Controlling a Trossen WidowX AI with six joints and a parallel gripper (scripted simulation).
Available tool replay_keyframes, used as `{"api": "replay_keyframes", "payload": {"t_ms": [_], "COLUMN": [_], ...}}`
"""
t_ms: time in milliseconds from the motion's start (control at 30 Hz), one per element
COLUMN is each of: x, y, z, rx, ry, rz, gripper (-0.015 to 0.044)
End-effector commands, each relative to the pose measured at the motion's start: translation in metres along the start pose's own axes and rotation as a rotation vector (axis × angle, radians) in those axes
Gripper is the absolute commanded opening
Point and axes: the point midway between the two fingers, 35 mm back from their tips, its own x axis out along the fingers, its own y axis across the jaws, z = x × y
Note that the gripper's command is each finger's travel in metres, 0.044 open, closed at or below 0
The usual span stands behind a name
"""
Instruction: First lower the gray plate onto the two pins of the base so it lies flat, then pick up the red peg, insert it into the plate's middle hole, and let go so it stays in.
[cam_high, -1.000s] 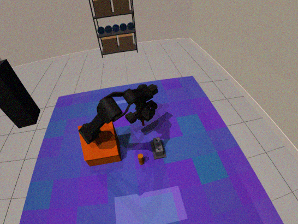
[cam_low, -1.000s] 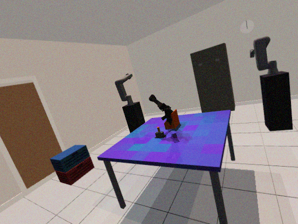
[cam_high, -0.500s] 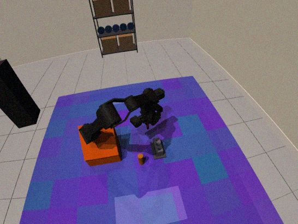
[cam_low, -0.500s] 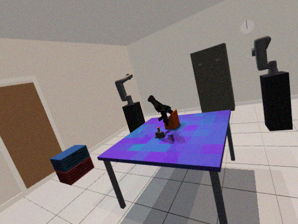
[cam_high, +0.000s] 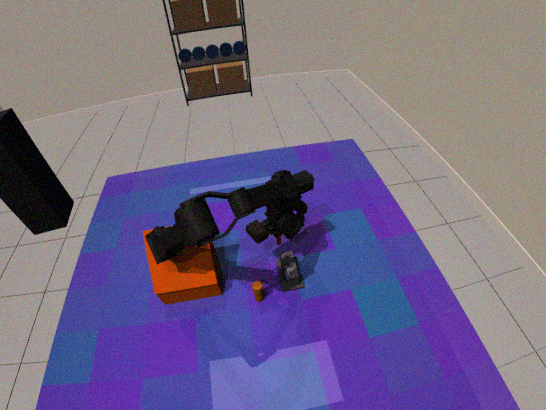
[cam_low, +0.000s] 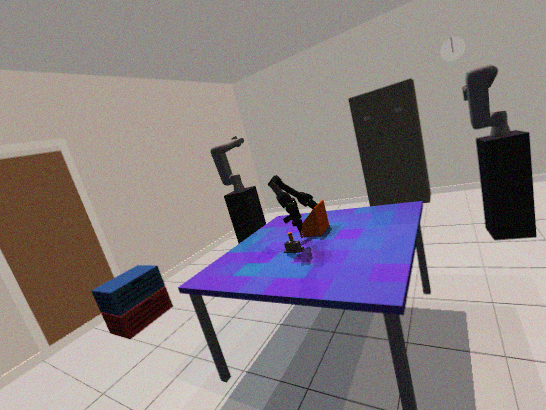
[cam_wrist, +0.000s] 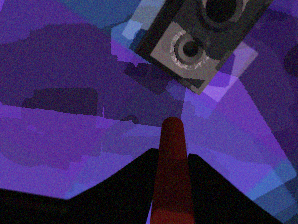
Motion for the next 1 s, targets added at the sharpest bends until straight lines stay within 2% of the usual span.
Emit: {"api": "replay_keyframes", "payload": {"t_ms": [0, 600, 967], "x": [0.0, 0.0, 0.0], "y": [-0.002, -0.018, -0.019], "z": [0.016, 0.07, 0.072], "rx": [0.002, 0.012, 0.012], "ry": [-0.009, -0.034, -0.036], "rz": [-0.002, -0.018, -0.019], "gripper": [0.0, 0.0, 0.0]}}
